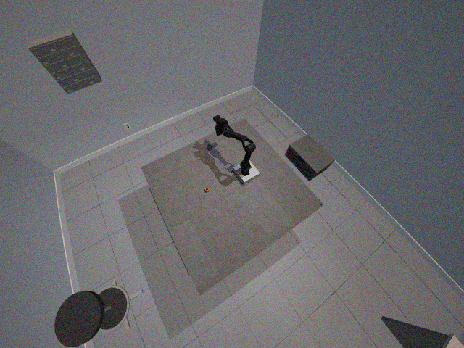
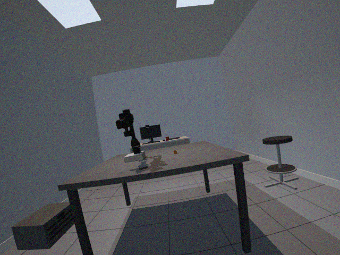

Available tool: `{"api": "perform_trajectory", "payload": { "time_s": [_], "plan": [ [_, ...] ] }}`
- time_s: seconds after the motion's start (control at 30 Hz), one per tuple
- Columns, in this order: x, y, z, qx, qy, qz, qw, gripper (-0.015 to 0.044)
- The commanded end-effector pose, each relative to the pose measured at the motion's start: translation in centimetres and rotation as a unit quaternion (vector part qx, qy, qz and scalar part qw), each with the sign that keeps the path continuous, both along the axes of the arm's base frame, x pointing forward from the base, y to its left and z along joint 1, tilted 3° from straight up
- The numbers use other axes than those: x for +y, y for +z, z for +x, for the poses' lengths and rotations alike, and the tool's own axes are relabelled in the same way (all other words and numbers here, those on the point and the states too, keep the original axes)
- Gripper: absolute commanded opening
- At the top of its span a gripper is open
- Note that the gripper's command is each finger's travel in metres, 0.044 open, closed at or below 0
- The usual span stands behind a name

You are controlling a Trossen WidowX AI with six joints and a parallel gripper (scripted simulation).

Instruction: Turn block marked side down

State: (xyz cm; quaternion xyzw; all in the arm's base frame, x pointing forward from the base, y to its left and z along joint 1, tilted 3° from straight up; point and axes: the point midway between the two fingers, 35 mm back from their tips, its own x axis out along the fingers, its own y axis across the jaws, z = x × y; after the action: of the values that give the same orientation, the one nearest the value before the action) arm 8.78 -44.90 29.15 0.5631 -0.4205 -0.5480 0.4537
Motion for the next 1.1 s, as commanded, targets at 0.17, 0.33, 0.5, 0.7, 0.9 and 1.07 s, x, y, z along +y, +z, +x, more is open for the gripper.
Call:
{"api": "perform_trajectory", "payload": {
  "time_s": [0.17,0.33,0.5,0.7,0.9,1.07],
  "plan": [
    [3.8,-6.3,14.5,0.23,0.242,0.098,0.938,0.044],
    [8.7,-9.9,21.2,0.335,0.374,0.123,0.856,0.044],
    [13.5,-12.8,25.8,0.426,0.48,0.127,0.757,0.044],
    [22.5,-16.8,30.8,0.549,0.626,0.099,0.545,0.044],
    [32.2,-20.1,32.6,0.622,0.728,0.043,0.286,0.044],
    [40.1,-22.3,31.7,0.635,0.771,-0.016,0.05,0.044]
  ]
}}
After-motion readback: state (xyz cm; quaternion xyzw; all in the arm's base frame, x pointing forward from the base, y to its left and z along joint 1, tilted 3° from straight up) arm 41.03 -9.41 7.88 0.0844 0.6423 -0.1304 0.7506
